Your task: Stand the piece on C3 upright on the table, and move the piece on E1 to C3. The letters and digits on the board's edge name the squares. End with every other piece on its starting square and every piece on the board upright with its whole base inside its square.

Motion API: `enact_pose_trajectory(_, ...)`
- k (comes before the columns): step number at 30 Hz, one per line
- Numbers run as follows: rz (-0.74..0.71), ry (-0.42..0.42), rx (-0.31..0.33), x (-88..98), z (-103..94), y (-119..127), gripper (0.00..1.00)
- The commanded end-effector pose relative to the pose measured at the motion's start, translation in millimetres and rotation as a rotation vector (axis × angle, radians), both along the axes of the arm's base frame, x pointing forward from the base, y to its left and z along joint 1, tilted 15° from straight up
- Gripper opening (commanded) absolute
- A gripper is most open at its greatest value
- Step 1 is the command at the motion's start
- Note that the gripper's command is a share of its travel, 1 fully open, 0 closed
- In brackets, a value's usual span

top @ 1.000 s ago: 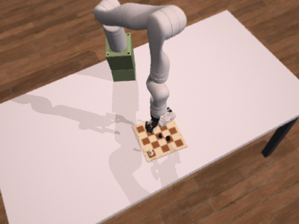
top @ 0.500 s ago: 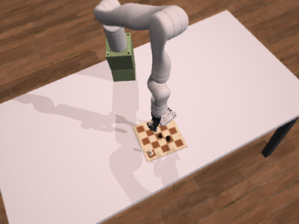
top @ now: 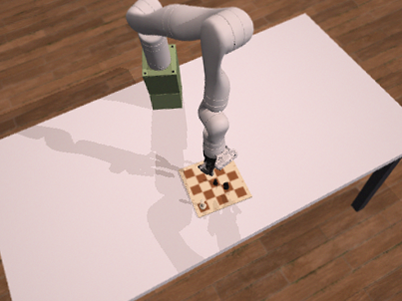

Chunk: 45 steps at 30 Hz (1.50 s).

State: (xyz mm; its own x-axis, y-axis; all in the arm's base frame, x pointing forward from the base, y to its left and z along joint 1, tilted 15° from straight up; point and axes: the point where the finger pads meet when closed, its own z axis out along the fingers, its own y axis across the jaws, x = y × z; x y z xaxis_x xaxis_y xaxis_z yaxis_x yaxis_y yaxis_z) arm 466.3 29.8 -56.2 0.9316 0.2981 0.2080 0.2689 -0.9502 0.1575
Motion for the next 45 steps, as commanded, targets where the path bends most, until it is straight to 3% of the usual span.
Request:
enact_pose_trajectory(1,0.0,-0.001,0.0,0.4,0.6,0.2,0.34)
enact_pose_trajectory(25,0.0,-0.001,0.0,0.9,-1.3,0.0,0.34)
enact_pose_trajectory(45,0.0,-0.001,0.0,5.7,-18.4,-1.5,0.34)
